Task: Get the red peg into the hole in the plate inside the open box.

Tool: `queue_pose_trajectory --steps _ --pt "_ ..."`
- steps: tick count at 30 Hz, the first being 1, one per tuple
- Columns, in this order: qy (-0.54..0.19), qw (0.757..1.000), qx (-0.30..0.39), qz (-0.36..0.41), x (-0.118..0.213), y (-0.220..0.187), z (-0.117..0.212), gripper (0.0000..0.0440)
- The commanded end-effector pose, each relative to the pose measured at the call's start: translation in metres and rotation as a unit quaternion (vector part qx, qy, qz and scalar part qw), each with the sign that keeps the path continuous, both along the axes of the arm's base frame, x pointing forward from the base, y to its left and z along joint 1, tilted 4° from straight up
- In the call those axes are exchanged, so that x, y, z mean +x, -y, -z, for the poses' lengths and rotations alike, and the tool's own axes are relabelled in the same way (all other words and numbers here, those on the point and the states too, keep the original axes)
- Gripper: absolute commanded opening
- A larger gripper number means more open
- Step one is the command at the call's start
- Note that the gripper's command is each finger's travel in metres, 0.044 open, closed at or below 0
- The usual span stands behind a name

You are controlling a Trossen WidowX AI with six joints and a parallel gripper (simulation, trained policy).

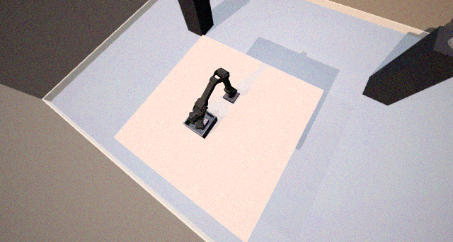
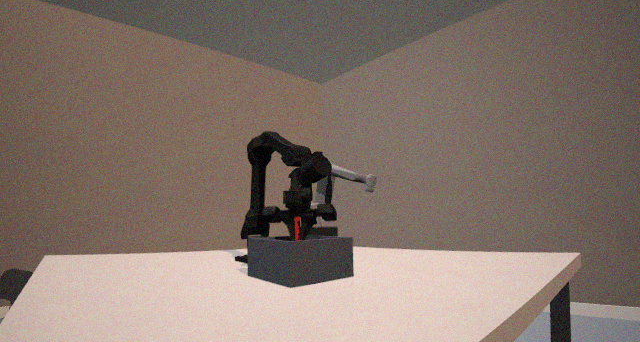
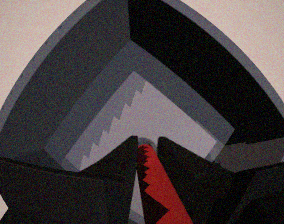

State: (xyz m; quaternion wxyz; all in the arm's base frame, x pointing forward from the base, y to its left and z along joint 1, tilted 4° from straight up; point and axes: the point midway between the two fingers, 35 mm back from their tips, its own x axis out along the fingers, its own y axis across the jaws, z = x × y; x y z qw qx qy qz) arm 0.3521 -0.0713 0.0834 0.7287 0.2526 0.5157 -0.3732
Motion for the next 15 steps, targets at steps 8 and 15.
queue_pose_trajectory --steps 8,15 --pt "-0.032 0.998 0.028 -0.048 0.003 0.005 0.022 0.0174" --pt "-0.028 0.997 0.030 -0.068 0.021 0.011 0.008 0.0225"
